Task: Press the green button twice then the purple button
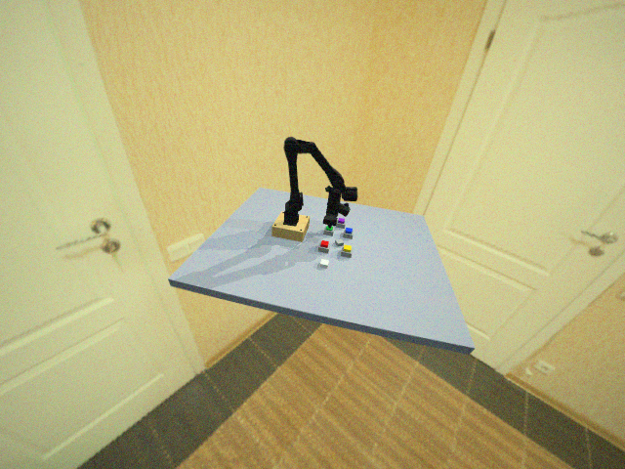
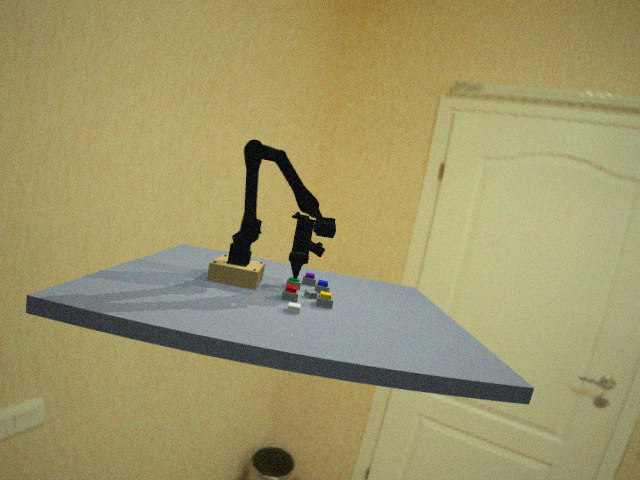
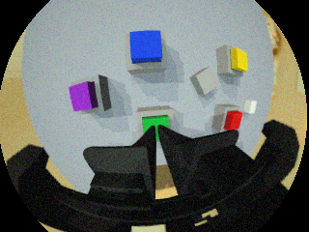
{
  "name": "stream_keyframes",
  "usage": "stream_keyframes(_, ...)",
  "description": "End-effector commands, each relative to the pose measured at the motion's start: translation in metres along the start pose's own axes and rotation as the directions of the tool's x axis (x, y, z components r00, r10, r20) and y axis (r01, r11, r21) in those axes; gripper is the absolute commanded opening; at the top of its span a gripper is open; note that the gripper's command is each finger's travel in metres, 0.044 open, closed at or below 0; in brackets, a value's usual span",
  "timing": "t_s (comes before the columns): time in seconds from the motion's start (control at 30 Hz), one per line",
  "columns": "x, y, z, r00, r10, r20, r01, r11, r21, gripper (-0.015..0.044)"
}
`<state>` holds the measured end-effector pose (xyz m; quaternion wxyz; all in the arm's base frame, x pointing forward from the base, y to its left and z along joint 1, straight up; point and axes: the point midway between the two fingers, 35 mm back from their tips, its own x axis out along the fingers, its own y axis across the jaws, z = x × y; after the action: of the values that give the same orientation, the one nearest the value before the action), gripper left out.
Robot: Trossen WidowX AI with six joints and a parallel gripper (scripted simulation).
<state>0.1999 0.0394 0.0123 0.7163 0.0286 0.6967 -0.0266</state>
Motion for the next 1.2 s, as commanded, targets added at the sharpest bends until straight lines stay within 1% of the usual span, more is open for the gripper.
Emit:
stream_keyframes(0.0, 0.003, 0.000, -0.002, 1.000, 0.000, -0.008, 0.000, 1.000, 0.005, 0.0020)
stream_keyframes(0.43, 0.003, 0.000, -0.002, 1.000, 0.000, -0.008, 0.000, 1.000, 0.005, 0.0020)
stream_keyframes(0.47, -0.001, 0.000, -0.001, 1.000, -0.001, -0.004, 0.001, 1.000, 0.000, 0.0020)
stream_keyframes(0.57, -0.029, 0.000, -0.001, 1.000, 0.000, -0.007, 0.000, 1.000, 0.005, 0.0020)
stream_keyframes(0.7, -0.034, 0.000, -0.001, 1.000, 0.001, -0.007, -0.001, 1.000, 0.005, 0.0020)
stream_keyframes(0.73, -0.040, 0.000, 0.000, 1.000, 0.001, -0.007, -0.001, 1.000, 0.005, 0.0020)
stream_keyframes(0.83, -0.076, 0.000, 0.001, 1.000, 0.001, -0.007, -0.001, 1.000, 0.005, 0.0020)
stream_keyframes(0.9, -0.092, 0.000, -0.001, 1.000, 0.001, -0.007, -0.001, 1.000, 0.005, 0.0020)
stream_keyframes(1.03, -0.094, 0.002, 0.001, 1.000, 0.001, -0.007, -0.001, 1.000, 0.005, 0.0020)
stream_keyframes(1.1, -0.096, 0.016, 0.013, 1.000, 0.002, -0.006, -0.002, 1.000, 0.005, 0.0020)
stream_keyframes(1.17, -0.098, 0.041, 0.029, 1.000, 0.005, -0.005, -0.005, 1.000, 0.005, 0.0020)
